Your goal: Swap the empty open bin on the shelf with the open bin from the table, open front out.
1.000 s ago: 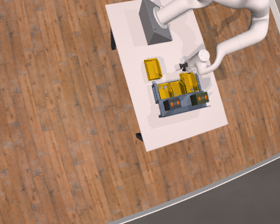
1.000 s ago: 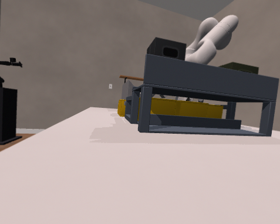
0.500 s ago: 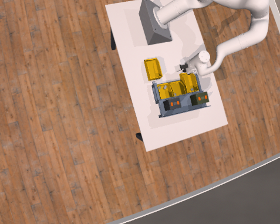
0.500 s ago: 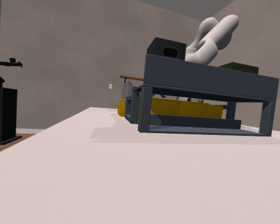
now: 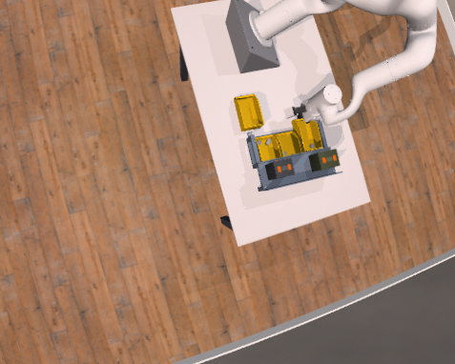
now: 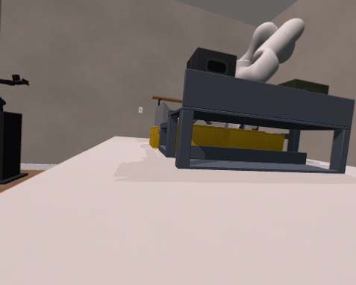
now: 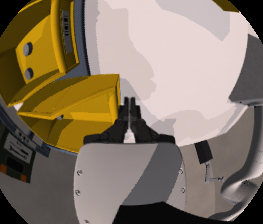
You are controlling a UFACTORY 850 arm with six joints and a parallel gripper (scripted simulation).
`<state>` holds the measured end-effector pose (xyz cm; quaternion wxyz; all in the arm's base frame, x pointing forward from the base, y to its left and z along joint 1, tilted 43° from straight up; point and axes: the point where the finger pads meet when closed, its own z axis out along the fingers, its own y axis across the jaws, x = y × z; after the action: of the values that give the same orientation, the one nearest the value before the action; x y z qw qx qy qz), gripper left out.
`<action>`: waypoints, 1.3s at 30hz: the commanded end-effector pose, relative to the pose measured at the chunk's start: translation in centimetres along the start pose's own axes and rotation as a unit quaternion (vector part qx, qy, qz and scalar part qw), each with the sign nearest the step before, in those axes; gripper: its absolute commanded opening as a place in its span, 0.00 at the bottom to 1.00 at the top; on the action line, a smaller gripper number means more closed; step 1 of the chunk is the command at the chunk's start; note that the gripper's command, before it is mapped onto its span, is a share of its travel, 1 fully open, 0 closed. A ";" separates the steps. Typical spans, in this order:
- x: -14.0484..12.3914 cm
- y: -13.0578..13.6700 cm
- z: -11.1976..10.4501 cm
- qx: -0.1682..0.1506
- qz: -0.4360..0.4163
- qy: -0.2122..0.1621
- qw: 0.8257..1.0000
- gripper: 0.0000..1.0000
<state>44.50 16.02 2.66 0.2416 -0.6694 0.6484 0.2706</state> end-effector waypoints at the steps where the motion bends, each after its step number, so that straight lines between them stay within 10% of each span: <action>1: 0.0 -0.1 -0.1 0.001 0.000 0.000 1.000 0.00; 39: 0.0 -2.6 -0.1 0.001 0.000 0.000 1.000 0.00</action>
<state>46.50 16.10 2.62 0.2418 -0.6694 0.6484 0.2704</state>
